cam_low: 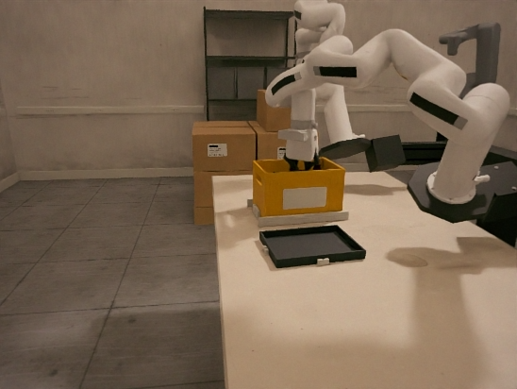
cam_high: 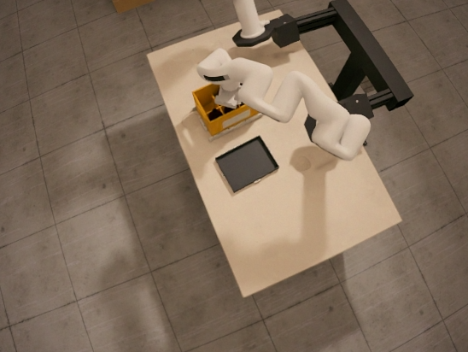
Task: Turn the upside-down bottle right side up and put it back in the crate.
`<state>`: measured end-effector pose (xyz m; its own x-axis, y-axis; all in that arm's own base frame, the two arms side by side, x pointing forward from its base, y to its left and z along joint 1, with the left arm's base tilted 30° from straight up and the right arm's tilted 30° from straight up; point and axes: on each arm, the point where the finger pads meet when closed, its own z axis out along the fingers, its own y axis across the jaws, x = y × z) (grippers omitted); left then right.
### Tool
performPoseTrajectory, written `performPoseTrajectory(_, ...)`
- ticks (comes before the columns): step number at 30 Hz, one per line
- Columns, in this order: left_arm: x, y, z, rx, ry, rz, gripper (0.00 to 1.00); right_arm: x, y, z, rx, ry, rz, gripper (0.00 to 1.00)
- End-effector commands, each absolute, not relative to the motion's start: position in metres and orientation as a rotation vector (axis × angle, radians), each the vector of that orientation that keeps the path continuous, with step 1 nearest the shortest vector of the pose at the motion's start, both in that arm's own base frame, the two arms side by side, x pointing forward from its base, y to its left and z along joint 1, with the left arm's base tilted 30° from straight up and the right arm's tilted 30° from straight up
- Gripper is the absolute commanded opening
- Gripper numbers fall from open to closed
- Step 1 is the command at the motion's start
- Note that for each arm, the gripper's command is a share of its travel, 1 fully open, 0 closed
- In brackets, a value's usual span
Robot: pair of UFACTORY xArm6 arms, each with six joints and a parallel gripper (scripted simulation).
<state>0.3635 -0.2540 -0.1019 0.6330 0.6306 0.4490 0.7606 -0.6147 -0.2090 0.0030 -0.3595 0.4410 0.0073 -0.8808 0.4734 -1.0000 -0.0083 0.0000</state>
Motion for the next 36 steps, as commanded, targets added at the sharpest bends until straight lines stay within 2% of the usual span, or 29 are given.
performPoseTrajectory(1,0.3642,-0.2556,-0.1006,-2.479,-1.107,-0.474,0.27,0.0030,-0.3596,0.4430,1.952,-1.936,0.496,1.00)
performPoseTrajectory(36,0.3642,-0.2556,-0.1006,-2.479,-1.107,-0.474,0.30,0.0030,-0.3596,0.4430,1.952,-1.936,0.496,1.00)
